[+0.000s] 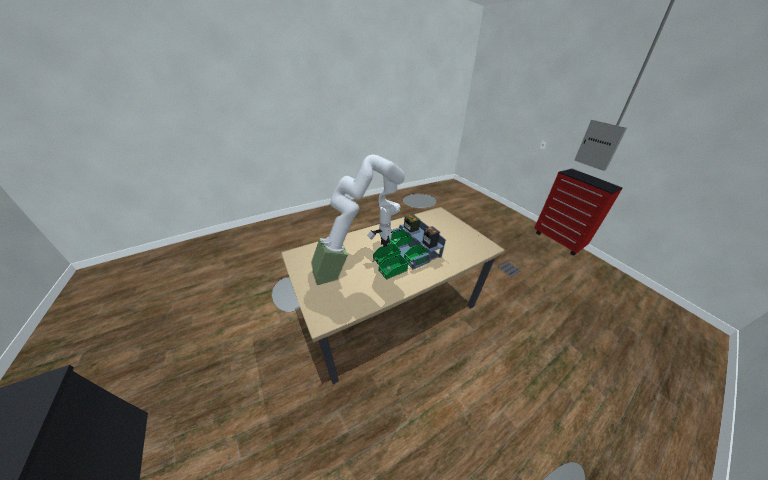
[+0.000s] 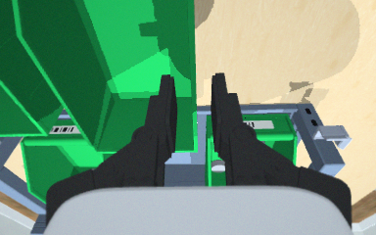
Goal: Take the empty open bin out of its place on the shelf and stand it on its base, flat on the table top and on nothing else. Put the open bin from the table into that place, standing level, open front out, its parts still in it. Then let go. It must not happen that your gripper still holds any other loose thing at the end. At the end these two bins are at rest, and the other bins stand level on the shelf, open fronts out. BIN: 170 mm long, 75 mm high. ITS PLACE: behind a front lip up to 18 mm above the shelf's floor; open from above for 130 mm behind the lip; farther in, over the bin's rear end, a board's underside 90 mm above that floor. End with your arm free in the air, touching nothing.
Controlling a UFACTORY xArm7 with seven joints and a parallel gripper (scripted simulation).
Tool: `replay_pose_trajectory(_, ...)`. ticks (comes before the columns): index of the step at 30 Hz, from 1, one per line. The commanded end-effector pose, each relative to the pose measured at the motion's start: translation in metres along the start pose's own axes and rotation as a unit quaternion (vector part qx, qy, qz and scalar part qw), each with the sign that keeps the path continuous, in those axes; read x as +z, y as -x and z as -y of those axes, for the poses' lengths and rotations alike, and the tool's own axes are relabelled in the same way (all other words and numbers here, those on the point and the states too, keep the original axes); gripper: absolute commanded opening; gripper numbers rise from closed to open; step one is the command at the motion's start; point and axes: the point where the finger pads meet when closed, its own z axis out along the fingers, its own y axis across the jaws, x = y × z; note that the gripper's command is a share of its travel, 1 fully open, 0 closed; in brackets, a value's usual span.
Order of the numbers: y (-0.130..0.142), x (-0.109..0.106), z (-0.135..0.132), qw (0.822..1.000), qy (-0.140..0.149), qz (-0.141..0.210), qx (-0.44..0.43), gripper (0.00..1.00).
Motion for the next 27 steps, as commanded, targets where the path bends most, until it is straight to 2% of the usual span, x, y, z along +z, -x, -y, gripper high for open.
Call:
replay_pose_trajectory(1, 0.001, 0.003, 0.000, 1.000, 0.000, 0.001, 0.000, 0.26)
replay_pose_trajectory(27, 0.001, 0.035, 0.000, 1.000, 0.000, 0.001, 0.000, 0.26)
